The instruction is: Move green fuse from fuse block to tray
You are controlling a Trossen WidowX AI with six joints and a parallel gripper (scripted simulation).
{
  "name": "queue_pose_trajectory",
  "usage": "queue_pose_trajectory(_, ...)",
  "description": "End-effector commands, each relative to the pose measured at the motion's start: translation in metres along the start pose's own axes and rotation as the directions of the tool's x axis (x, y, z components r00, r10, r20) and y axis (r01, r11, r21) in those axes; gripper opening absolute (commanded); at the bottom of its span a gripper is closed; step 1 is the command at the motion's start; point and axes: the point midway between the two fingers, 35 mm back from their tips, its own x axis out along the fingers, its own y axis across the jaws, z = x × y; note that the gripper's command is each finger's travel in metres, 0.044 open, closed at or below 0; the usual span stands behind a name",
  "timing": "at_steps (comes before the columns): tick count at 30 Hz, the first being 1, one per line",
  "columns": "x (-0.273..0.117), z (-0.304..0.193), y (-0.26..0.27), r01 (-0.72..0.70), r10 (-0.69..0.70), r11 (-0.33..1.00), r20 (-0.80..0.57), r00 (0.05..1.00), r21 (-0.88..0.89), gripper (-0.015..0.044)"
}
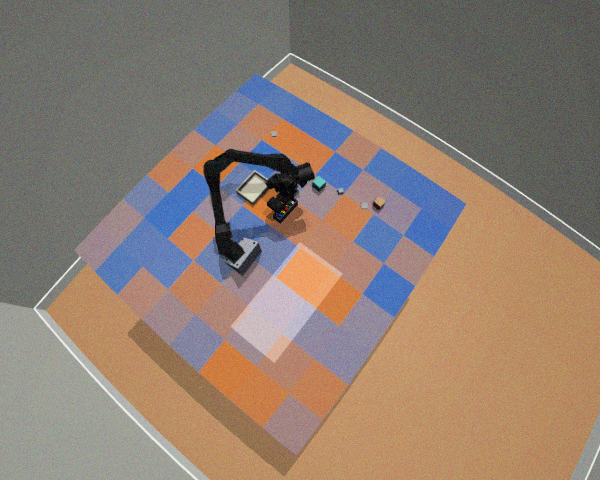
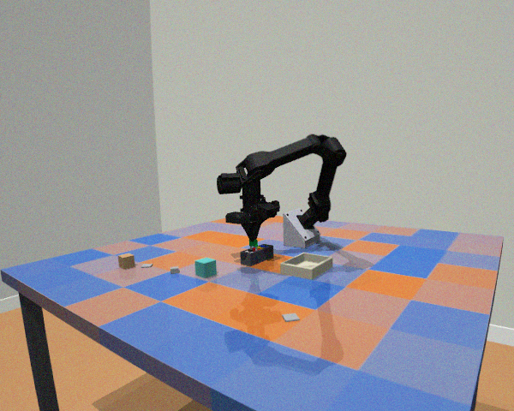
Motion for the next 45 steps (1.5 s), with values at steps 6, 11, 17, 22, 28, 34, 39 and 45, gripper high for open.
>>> queue_pose_trajectory(6,-0.007,0.0,-0.001,0.004,-0.004,1.0,-0.005,1.0,-0.006,0.0)
queue_pose_trajectory(11,-0.016,0.0,-0.001,0.004,-0.004,1.0,-0.005,1.0,-0.006,0.0)
queue_pose_trajectory(17,-0.025,0.0,-0.001,0.004,-0.004,1.0,-0.005,1.0,-0.006,0.0)
queue_pose_trajectory(22,-0.026,0.0,-0.001,0.004,-0.004,1.0,-0.005,1.0,-0.006,0.0)
queue_pose_trajectory(28,-0.027,0.031,-0.004,0.005,-0.005,1.0,-0.013,1.0,-0.004,0.0)
queue_pose_trajectory(34,-0.028,0.075,-0.003,0.006,-0.006,1.0,-0.018,1.0,-0.002,0.0)
queue_pose_trajectory(39,-0.027,0.111,0.002,0.007,-0.007,1.0,-0.016,1.0,-0.002,0.0)
queue_pose_trajectory(45,-0.026,0.153,0.013,0.005,-0.005,1.0,-0.008,1.0,-0.004,0.0)
